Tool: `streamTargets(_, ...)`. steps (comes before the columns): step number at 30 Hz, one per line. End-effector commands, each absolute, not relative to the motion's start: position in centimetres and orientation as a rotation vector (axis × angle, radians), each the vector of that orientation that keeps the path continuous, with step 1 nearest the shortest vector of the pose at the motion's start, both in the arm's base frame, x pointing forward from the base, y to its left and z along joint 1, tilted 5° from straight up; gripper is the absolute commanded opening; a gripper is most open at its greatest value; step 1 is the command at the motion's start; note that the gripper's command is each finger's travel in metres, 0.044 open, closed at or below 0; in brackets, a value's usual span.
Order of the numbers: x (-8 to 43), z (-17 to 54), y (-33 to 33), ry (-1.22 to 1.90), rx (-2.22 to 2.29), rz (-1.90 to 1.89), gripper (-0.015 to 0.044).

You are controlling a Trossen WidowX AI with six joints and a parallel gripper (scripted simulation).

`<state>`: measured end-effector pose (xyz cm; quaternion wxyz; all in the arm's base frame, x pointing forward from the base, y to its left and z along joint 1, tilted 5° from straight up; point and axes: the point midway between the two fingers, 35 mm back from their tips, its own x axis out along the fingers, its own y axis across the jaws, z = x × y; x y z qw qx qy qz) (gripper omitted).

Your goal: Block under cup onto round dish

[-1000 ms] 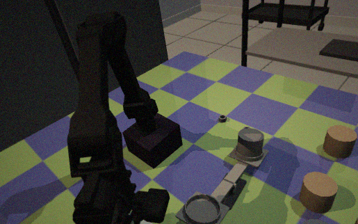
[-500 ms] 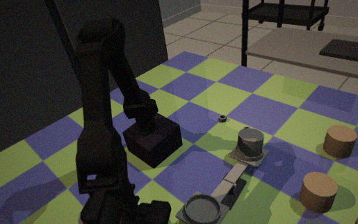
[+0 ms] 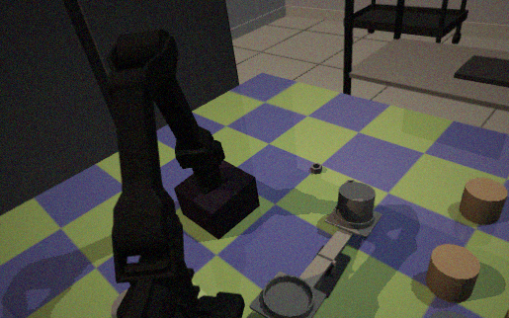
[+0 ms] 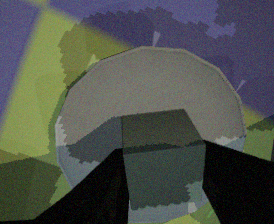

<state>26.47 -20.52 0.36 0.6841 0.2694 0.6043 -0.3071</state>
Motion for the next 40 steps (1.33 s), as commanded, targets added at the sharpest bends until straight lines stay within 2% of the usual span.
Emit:
streamTargets(1, 26.5, 0.4, -20.5, 1.354, 0.604, -0.688, 0.0026)
streamTargets(17, 26.6, 0.7, -20.7, 1.338, 0.612, -0.705, 0.0440)
streamTargets(31, 25.9, 5.9, -19.8, 1.369, 0.609, -0.681, 0.0440)
streamTargets(35, 25.4, 9.8, -19.4, 1.365, 0.612, -0.695, 0.0440)
streamTargets(40, 25.3, 10.0, -19.4, 1.365, 0.612, -0.696, 0.0440)
